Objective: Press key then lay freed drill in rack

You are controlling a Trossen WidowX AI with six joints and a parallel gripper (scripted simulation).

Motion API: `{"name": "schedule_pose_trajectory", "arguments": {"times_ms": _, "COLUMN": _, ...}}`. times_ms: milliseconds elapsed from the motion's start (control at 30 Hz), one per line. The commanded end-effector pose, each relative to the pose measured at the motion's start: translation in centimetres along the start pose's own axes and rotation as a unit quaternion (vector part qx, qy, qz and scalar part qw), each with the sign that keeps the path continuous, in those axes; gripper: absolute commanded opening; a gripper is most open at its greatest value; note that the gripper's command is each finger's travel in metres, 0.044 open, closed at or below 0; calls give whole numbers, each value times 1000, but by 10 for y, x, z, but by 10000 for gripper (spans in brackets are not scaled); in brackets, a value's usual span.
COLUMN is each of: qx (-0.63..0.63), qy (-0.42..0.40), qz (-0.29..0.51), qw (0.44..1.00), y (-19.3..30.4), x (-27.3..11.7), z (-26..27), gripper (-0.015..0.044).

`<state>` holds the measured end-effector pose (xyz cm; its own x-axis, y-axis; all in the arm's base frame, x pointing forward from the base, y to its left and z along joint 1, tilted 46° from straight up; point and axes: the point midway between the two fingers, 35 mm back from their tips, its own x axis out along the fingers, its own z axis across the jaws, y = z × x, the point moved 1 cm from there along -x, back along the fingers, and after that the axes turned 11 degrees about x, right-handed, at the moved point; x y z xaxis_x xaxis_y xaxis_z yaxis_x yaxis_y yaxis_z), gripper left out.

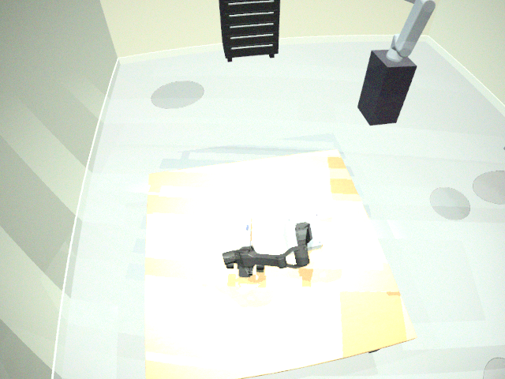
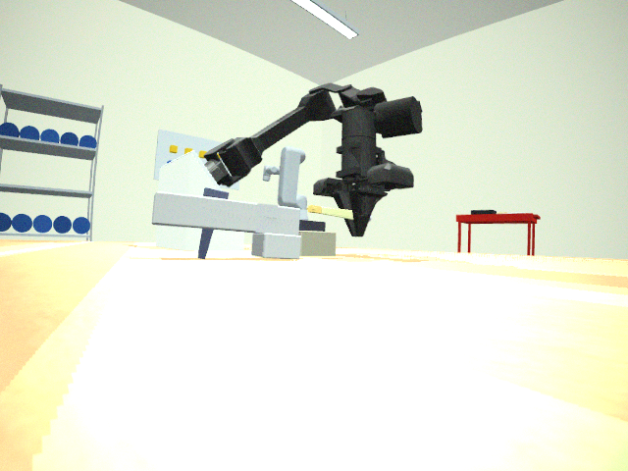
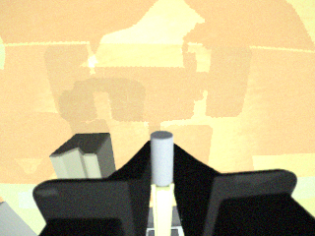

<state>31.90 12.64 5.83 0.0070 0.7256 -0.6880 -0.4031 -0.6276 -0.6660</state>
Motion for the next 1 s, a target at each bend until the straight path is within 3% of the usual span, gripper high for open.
{"name": "schedule_pose_trajectory", "arguments": {"times_ms": 0, "qx": -1, "qy": 1, "qz": 0, "qw": 1000, "y": 0, "x": -3, "z": 0, "gripper": 0}}
{"name": "schedule_pose_trajectory", "arguments": {"times_ms": 967, "qx": -1, "qy": 2, "qz": 1, "qw": 1000, "y": 3, "x": -20, "z": -2, "gripper": 0}}
